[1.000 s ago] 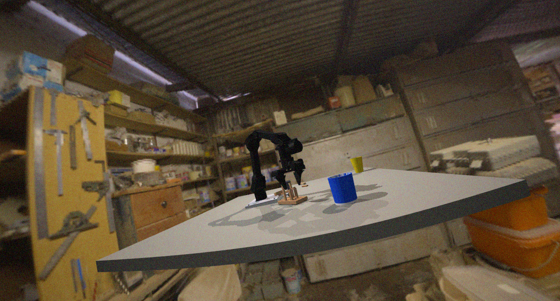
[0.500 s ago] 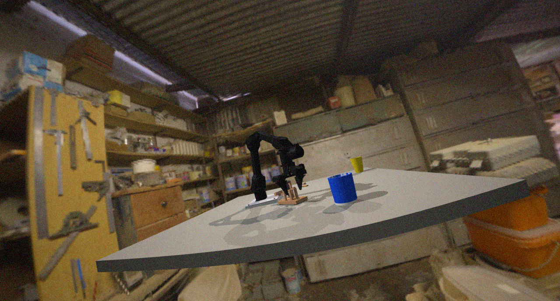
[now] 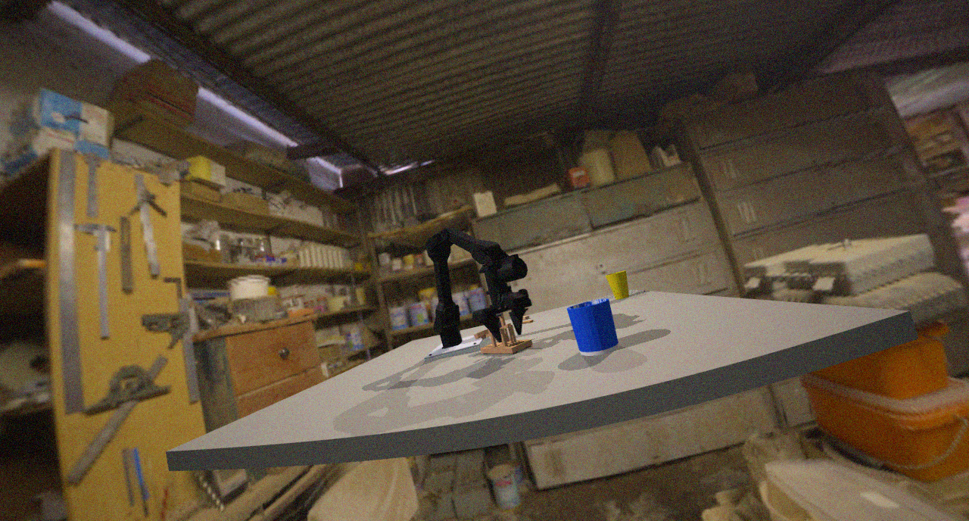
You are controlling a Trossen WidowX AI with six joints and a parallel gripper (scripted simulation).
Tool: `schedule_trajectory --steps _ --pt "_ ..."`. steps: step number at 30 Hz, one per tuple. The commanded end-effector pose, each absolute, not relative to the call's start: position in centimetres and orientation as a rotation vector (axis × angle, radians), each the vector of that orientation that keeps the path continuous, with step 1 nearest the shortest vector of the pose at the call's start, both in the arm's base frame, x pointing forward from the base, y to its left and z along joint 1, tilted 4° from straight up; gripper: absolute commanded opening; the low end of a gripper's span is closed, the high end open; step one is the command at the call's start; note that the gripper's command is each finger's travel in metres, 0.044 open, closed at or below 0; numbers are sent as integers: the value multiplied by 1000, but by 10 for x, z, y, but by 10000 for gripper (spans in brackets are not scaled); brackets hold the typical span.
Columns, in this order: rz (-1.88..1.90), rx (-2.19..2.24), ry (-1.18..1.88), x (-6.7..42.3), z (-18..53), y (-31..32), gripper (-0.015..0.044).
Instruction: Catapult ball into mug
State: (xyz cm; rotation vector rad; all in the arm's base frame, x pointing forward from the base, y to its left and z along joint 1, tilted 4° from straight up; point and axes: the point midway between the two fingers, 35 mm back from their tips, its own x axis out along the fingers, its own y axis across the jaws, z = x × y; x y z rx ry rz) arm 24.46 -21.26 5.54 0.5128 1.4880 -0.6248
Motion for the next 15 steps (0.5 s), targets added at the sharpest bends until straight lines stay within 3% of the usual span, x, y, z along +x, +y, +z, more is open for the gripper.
schedule_trajectory --steps 1,6,12,15 --pt "-625 513 1488 245 56 -213 282" --pt "-625 513 1488 245 56 -213 151" --pt "-625 513 1488 245 56 -213 111" --pt "-624 513 1487 246 81 -212 32"
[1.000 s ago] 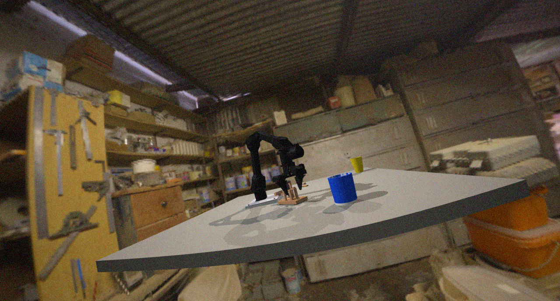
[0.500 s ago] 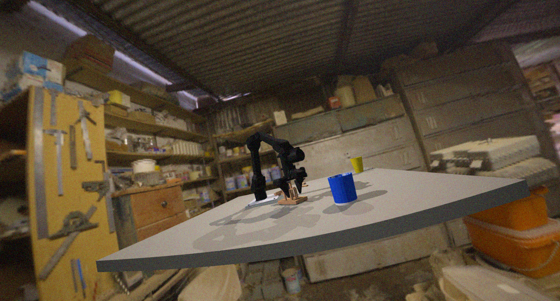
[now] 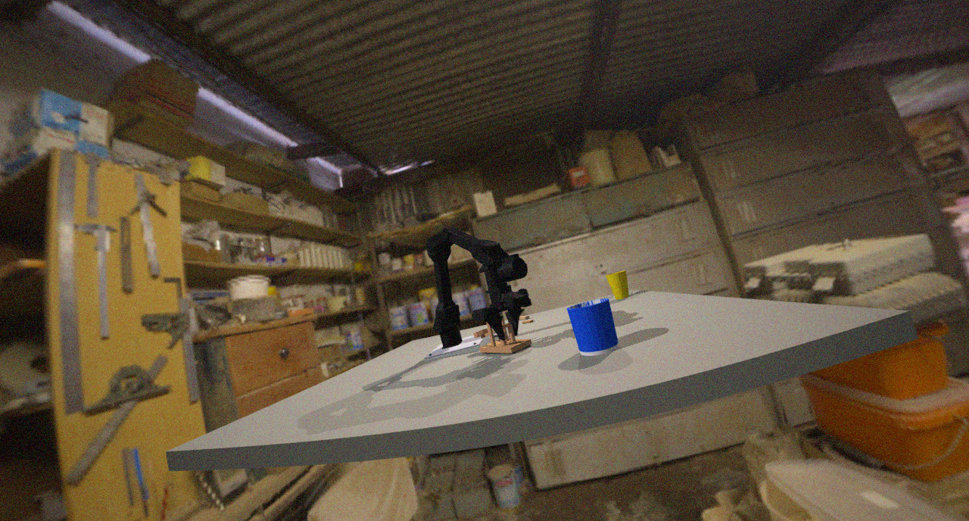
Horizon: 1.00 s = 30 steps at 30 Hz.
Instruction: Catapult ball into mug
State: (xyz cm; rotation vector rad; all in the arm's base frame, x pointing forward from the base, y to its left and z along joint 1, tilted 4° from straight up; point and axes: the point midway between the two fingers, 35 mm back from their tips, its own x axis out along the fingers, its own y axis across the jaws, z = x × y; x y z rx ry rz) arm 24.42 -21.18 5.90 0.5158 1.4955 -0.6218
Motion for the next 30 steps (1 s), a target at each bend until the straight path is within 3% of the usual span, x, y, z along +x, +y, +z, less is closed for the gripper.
schedule_trajectory --steps 1,30 --pt "-624 513 1487 246 95 -211 6" --pt "-620 513 1489 247 68 -212 0"
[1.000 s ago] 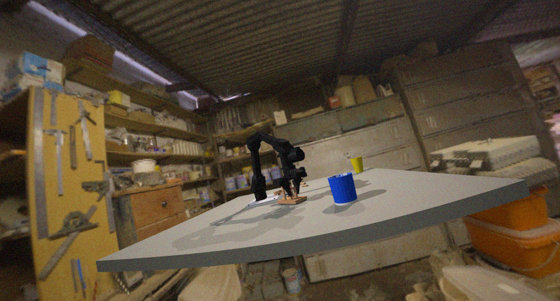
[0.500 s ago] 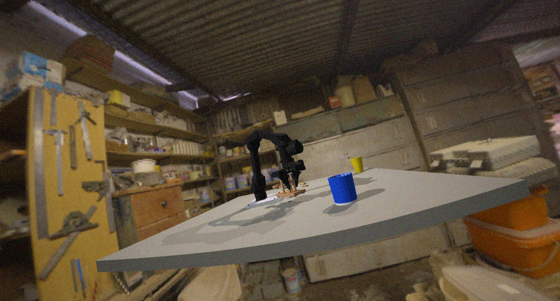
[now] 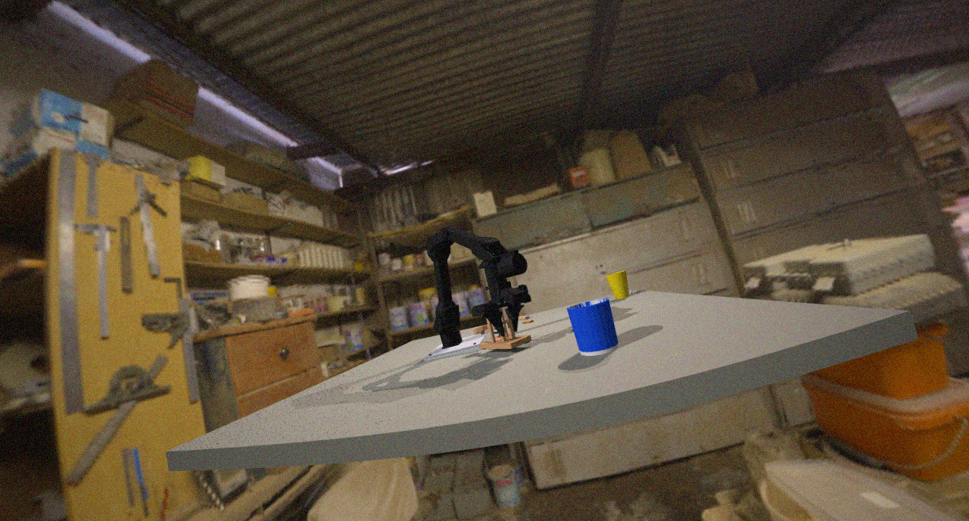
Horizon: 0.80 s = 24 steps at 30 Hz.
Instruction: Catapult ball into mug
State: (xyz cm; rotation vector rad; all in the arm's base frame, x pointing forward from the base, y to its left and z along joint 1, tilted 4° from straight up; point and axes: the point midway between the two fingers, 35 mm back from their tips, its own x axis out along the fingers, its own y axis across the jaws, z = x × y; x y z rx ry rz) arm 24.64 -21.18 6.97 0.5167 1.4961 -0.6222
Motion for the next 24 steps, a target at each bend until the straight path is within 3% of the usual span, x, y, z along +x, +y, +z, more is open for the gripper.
schedule_trajectory --steps 1,14,24 --pt "-620 513 1489 247 66 -212 0" --pt "-623 515 1492 246 58 -212 0" --pt "-623 515 1492 246 58 -212 263"
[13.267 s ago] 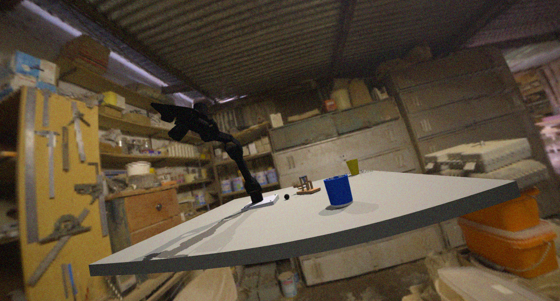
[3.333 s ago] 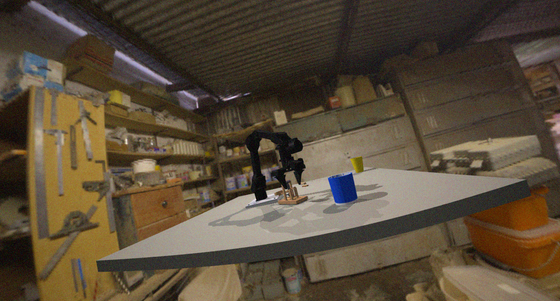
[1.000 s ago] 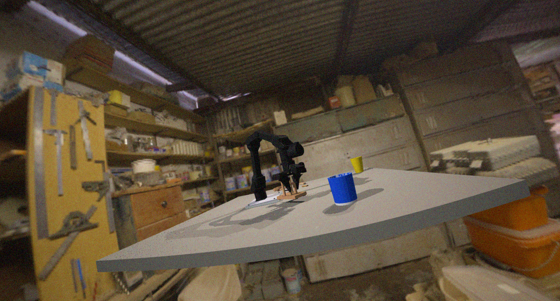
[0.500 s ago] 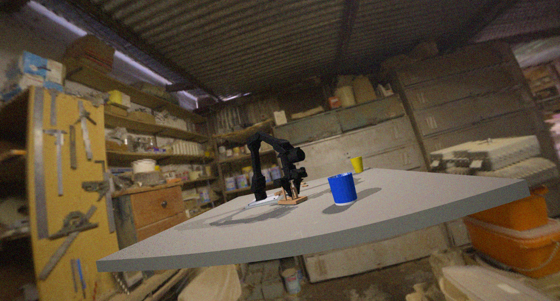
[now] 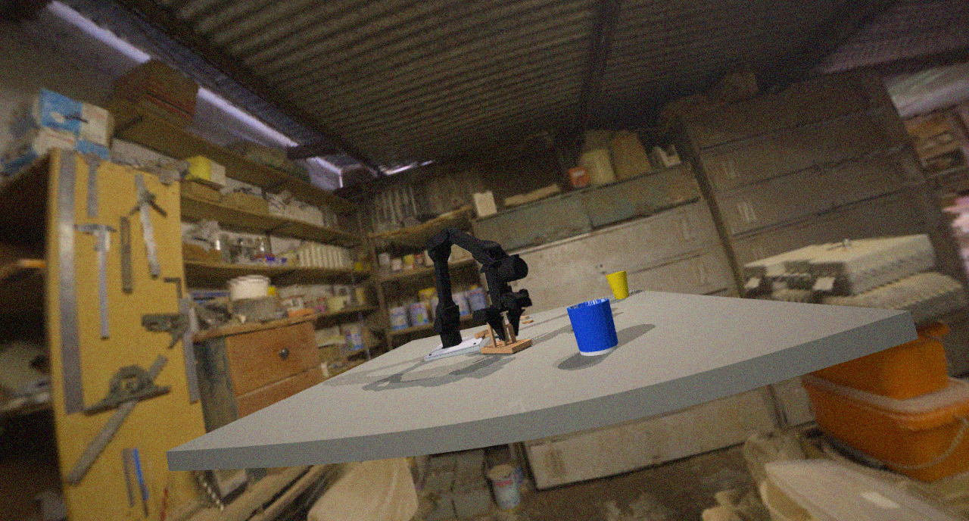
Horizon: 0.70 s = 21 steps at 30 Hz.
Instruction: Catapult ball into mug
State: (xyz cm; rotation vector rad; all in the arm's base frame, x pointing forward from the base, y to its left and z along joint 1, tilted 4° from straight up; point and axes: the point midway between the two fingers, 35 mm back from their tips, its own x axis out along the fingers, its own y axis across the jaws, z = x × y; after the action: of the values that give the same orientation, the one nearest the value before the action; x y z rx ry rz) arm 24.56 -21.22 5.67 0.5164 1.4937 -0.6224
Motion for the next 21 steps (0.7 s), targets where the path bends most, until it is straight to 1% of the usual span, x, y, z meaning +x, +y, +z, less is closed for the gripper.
schedule_trajectory --steps 1,4,7,12,14,15,21 --pt "-623 515 1492 246 58 -212 289" --pt "-623 515 1492 246 60 -213 368" --pt "-623 515 1492 250 92 -213 440" --pt "-623 516 1491 248 155 -207 440" --pt "-623 516 1491 248 157 -206 440" --pt "-623 511 1482 251 145 -210 440" --pt "-620 514 1489 246 152 -205 440"
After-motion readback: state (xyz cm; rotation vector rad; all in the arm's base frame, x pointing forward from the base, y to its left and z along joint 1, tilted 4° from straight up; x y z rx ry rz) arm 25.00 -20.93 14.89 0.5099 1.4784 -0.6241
